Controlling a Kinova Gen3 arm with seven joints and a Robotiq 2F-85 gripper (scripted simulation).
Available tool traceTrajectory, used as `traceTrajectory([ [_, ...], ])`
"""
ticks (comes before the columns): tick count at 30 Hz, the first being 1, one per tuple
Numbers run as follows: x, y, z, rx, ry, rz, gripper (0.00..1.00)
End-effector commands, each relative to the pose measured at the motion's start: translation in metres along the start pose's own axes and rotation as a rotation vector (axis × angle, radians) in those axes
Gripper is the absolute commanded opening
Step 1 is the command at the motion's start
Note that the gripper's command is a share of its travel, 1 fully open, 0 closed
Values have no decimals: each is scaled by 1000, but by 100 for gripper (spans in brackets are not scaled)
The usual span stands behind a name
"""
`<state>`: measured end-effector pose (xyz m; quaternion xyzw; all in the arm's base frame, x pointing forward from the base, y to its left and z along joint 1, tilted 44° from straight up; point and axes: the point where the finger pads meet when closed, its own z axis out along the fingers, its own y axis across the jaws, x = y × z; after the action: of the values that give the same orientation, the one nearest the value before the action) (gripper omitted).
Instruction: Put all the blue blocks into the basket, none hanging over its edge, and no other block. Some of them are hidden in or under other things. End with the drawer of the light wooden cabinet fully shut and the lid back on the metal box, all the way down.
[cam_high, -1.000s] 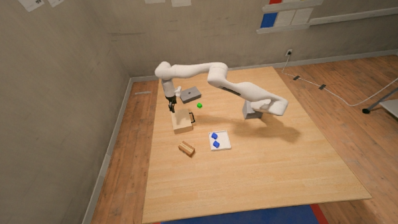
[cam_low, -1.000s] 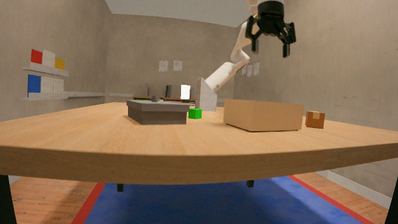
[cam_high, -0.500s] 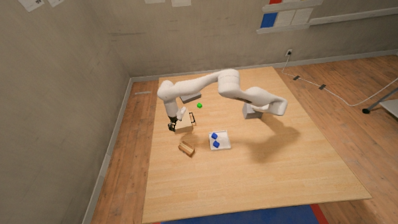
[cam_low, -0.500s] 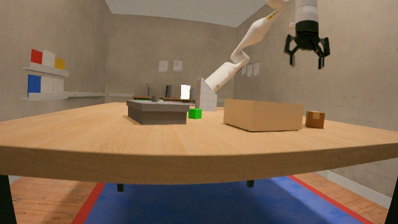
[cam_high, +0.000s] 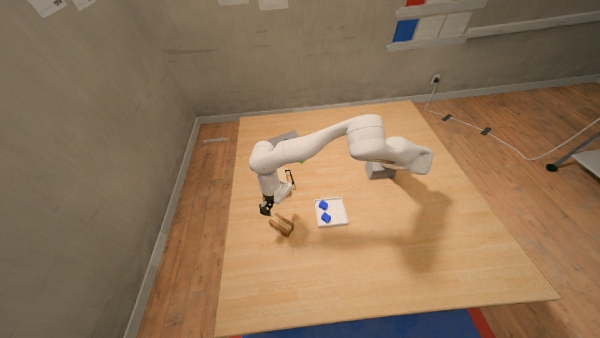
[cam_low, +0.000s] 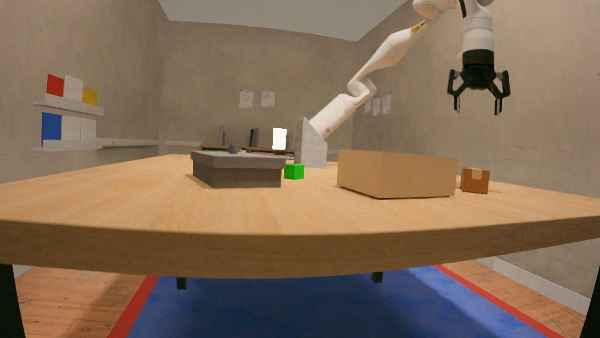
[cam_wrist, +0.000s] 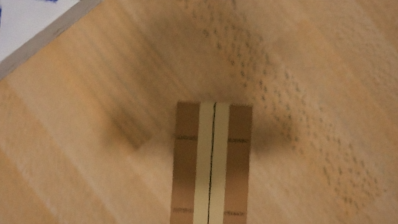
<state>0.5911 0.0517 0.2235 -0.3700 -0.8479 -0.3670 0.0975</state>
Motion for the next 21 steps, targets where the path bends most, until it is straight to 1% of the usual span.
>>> traceTrajectory([
  [1, 7, 3, 0, -1, -4, 20, 100],
  [13, 12, 5, 1, 0, -5, 34, 100],
  [14, 12, 5, 1, 0, -5, 34, 93],
  [21, 12, 5, 1, 0, -5, 34, 93],
])
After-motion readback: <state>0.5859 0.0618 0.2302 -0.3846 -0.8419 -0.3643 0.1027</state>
